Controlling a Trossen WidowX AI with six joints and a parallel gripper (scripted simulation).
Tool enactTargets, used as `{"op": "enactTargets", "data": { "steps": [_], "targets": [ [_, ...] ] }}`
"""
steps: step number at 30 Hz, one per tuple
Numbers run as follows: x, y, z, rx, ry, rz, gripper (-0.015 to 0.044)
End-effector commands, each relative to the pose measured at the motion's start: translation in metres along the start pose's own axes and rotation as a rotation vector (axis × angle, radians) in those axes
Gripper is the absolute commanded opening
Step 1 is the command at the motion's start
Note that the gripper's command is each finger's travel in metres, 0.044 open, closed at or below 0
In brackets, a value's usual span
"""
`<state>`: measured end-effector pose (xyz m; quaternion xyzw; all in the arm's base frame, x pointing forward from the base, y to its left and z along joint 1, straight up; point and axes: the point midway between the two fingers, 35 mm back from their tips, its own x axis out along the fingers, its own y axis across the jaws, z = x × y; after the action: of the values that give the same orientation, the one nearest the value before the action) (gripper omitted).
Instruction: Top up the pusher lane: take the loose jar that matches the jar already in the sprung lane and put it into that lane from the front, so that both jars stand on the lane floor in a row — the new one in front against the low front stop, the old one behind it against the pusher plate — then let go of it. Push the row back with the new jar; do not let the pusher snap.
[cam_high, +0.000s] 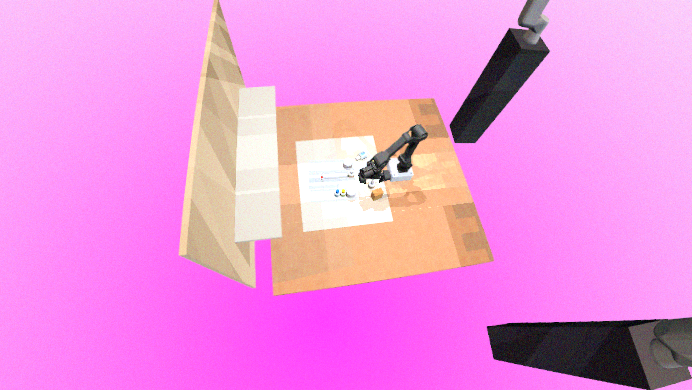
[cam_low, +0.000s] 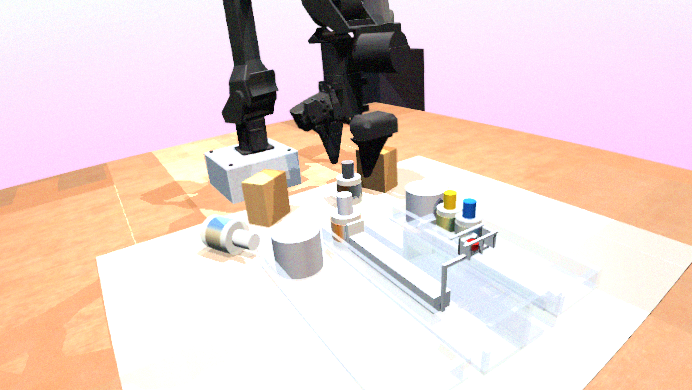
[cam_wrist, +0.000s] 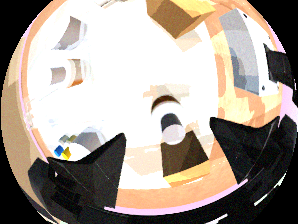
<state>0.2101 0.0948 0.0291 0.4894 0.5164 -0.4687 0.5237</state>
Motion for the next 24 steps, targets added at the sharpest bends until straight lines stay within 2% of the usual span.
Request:
{"op": "enactTargets", "data": {
  "steps": [1,15,24],
  "targets": [
    [0.009,-0.002,0.002,0.004,-0.008,-0.007,0.0440],
    [0.029,-0.003,0.002,0.004,-0.008,-0.008,0.0440],
    [0.029,-0.003,0.002,0.004,-0.008,-0.008,0.0204]
  ]
}}
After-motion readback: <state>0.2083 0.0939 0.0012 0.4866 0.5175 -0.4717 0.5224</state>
